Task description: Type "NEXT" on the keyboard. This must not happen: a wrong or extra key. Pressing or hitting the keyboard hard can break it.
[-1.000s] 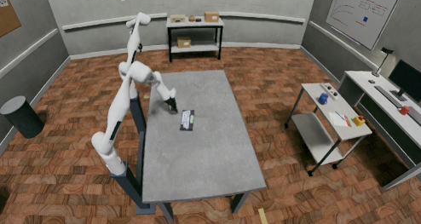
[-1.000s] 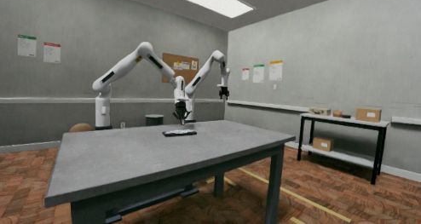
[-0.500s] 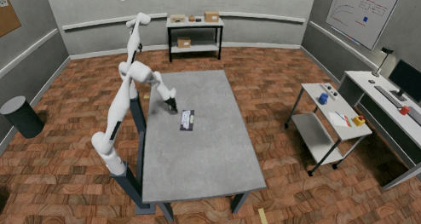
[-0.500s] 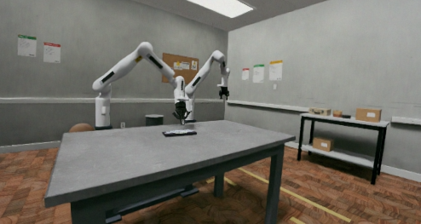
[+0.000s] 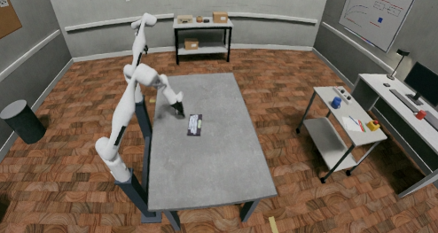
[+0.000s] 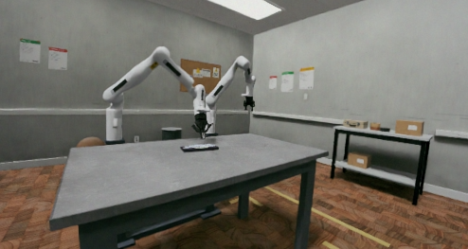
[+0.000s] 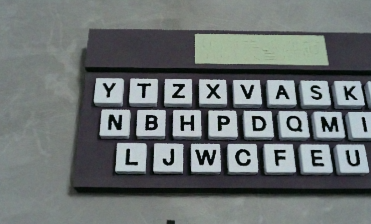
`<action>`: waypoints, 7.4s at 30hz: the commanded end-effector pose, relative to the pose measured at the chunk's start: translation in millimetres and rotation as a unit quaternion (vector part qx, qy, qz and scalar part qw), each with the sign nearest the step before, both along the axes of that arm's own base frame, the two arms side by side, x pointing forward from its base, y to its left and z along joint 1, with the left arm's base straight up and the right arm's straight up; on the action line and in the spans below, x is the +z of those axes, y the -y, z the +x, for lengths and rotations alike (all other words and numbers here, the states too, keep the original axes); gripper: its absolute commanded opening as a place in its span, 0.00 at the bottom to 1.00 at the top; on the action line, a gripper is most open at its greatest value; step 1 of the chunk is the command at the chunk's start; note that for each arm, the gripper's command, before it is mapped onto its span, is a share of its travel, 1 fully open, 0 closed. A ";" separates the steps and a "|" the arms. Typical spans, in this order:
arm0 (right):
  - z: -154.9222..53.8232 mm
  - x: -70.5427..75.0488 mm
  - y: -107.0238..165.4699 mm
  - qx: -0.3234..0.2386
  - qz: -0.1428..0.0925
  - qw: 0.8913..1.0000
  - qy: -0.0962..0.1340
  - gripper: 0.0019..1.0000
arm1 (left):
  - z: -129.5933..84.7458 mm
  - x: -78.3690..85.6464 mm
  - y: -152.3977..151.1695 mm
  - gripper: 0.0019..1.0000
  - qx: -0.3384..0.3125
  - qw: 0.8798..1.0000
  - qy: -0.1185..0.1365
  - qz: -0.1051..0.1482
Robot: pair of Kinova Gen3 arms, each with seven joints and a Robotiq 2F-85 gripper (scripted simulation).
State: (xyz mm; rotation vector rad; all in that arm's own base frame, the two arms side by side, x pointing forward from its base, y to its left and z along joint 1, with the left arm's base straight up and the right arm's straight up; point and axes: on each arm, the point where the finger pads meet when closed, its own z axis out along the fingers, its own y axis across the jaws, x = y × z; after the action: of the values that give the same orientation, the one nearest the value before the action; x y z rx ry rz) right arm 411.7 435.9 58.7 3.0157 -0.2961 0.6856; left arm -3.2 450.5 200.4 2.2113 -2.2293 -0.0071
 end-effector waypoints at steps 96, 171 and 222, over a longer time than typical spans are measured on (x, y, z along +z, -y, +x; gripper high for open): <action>-13.2 3.5 80.9 0.009 -0.005 1.000 -0.003 0.10 | -0.2 -0.4 0.4 1.00 0.008 1.000 0.002 -0.001; 79.1 14.3 -13.5 0.002 -0.005 1.000 -0.005 0.10 | -0.2 -0.4 0.4 1.00 0.008 1.000 0.002 -0.001; 80.1 -18.7 -17.9 0.005 0.000 1.000 -0.003 0.10 | -0.2 -0.4 0.4 1.00 0.008 1.000 0.002 -0.001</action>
State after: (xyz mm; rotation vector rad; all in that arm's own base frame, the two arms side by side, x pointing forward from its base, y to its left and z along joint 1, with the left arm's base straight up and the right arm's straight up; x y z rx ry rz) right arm 489.7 451.6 40.3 3.0161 -0.2779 0.6650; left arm -3.2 450.5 200.4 2.2113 -2.2293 -0.0071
